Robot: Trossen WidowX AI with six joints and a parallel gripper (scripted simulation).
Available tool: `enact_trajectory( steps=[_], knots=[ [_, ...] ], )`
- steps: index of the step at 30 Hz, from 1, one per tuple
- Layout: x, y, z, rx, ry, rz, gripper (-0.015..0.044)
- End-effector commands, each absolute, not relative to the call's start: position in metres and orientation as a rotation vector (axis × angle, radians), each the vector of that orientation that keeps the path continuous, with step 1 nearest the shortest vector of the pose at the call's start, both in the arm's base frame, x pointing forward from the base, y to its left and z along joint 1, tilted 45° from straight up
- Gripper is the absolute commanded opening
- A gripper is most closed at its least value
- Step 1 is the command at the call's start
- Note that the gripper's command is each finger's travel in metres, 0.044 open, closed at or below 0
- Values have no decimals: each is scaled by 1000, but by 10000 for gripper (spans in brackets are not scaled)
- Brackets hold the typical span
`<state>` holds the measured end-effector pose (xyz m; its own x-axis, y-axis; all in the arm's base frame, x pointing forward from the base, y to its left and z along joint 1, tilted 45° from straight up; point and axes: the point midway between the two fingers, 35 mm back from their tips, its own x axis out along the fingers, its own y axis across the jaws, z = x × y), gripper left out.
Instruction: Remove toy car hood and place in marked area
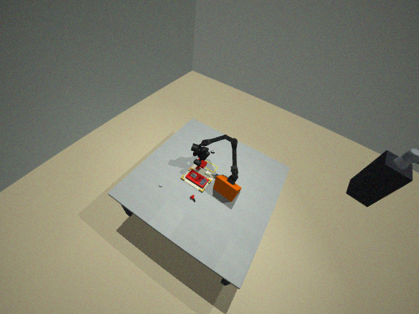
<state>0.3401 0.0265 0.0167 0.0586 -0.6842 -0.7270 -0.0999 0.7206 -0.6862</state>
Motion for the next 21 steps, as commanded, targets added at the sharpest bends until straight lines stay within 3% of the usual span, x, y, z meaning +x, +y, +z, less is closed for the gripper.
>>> enact_trajectory(
  steps=[1,21],
  knots=[
    [338,16,29,-691,1467,-496,0],
    [320,-40,81,-699,1463,-514,0]
  ],
)
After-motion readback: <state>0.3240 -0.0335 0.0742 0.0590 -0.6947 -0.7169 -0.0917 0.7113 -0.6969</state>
